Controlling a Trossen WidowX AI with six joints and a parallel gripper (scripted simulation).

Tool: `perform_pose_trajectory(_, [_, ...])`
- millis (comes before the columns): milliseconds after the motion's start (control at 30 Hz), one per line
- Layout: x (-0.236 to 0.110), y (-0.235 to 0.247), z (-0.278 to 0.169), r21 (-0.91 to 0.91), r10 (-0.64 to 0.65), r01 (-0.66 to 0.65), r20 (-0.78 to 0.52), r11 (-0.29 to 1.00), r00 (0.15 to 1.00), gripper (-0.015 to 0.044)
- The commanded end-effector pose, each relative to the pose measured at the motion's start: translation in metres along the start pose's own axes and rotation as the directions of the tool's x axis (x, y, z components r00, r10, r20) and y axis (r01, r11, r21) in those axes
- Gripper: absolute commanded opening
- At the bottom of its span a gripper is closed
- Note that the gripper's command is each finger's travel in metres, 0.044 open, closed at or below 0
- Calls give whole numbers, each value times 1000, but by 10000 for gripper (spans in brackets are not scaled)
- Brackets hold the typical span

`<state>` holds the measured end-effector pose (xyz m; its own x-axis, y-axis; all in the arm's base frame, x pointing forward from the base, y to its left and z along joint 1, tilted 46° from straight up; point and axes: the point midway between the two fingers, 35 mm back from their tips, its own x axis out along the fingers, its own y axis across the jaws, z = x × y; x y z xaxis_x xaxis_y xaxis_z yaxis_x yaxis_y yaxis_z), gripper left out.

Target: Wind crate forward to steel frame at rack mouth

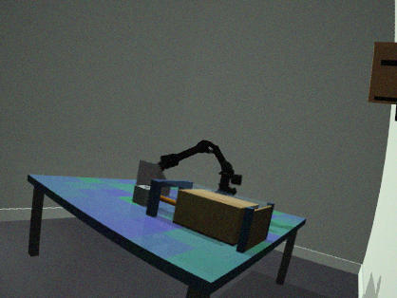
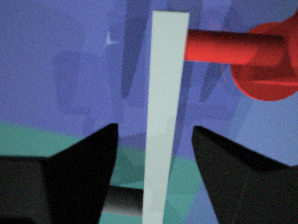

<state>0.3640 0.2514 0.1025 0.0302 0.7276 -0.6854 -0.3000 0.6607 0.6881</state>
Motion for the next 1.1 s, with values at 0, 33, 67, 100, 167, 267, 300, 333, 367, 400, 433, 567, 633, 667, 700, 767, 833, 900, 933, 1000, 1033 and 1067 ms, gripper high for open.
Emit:
perform_pose_trajectory(0, [0, 0, 0, -1, 0, 0, -1, 1000, 1000, 125])
perform_pose_trajectory(33, [0, 0, 0, -1, 0, 0, -1, 1000, 1000, 99])
perform_pose_trajectory(67, [0, 0, 0, -1, 0, 0, -1, 1000, 1000, 72])
perform_pose_trajectory(100, [0, 0, 0, -1, 0, 0, -1, 1000, 1000, 66])
perform_pose_trajectory(167, [0, 0, 0, -1, 0, 0, -1, 1000, 1000, 52])
perform_pose_trajectory(267, [0, 0, 0, -1, 0, 0, -1, 1000, 1000, 32])
perform_pose_trajectory(300, [0, 0, 0, -1, 0, 0, -1, 1000, 1000, 26])
perform_pose_trajectory(333, [0, 0, 0, -1, 0, 0, -1, 1000, 1000, 19])
perform_pose_trajectory(367, [0, 0, 0, -1, 0, 0, -1, 1000, 1000, 12])
perform_pose_trajectory(400, [0, 0, 0, -1, 0, 0, -1, 1000, 1000, 0])
perform_pose_trajectory(433, [0, 0, 0, -1, 0, 0, -1, 1000, 1000, 0])
perform_pose_trajectory(567, [-3, 0, 0, -1, -1, 1, -1, 1000, 1000, 0])
perform_pose_trajectory(633, [-16, -2, 3, -2, -5, 5, -2, 1000, 1000, 0])
perform_pose_trajectory(667, [-27, -3, 5, -2, -8, 8, -3, 1000, 1000, 0])
perform_pose_trajectory(700, [-39, -4, 7, -2, -11, 11, -4, 1000, 1000, 0])
perform_pose_trajectory(767, [-72, -5, 9, -2, -16, 16, -6, 1000, 1000, 0])
perform_pose_trajectory(833, [-109, -5, 7, -1, -17, 17, -8, 1000, 1000, 0])
perform_pose_trajectory(900, [-143, -2, 3, 1, -14, 14, -7, 1000, 1000, 0])
perform_pose_trajectory(933, [-152, -1, 1, 2, -13, 13, -6, 1000, 1000, 0])
perform_pose_trajectory(1000, [-155, -1, 0, 2, -12, 12, -6, 1000, 1000, 0])
perform_pose_trajectory(1033, [-155, -1, 0, 2, -12, 12, -6, 1000, 1000, 0])
perform_pose_trajectory(1067, [-155, -1, 0, 2, -12, 12, -6, 1000, 1000, 0])
